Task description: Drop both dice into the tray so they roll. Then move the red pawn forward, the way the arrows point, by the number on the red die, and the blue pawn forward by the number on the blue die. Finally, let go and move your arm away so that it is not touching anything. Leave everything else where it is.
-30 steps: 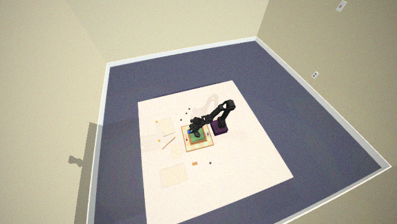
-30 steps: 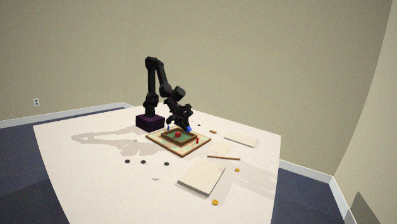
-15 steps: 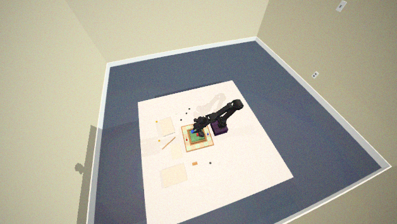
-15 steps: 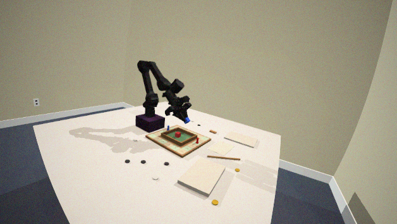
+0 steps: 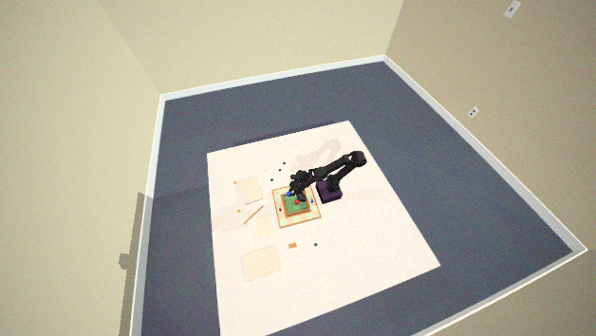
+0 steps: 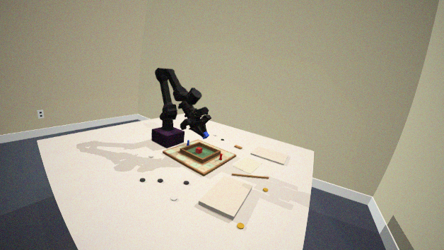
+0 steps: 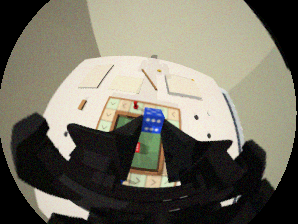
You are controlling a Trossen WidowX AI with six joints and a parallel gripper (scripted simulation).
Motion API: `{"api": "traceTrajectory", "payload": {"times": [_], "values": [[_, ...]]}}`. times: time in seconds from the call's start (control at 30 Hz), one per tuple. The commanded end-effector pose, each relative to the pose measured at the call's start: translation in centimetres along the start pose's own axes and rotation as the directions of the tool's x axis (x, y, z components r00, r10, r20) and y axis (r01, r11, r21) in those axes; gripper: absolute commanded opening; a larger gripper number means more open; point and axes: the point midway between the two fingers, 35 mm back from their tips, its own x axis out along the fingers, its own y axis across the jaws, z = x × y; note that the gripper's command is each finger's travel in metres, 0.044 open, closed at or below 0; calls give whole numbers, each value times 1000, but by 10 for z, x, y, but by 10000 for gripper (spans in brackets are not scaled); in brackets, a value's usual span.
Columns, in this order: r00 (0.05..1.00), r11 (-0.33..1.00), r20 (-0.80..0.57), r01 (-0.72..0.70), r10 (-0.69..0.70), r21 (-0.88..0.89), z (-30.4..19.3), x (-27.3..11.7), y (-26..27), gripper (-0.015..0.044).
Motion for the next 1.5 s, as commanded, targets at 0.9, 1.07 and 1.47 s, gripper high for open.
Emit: {"api": "traceTrajectory", "payload": {"times": [0.9, 1.07, 1.47], "values": [[1000, 1000, 0, -13, 13, -2, 0, 0, 56, 131], [1000, 1000, 1, -12, 12, -1, 7, -5, 56, 262], [984, 999, -177, 21, -25, -27, 29, -13, 42, 440]]}}
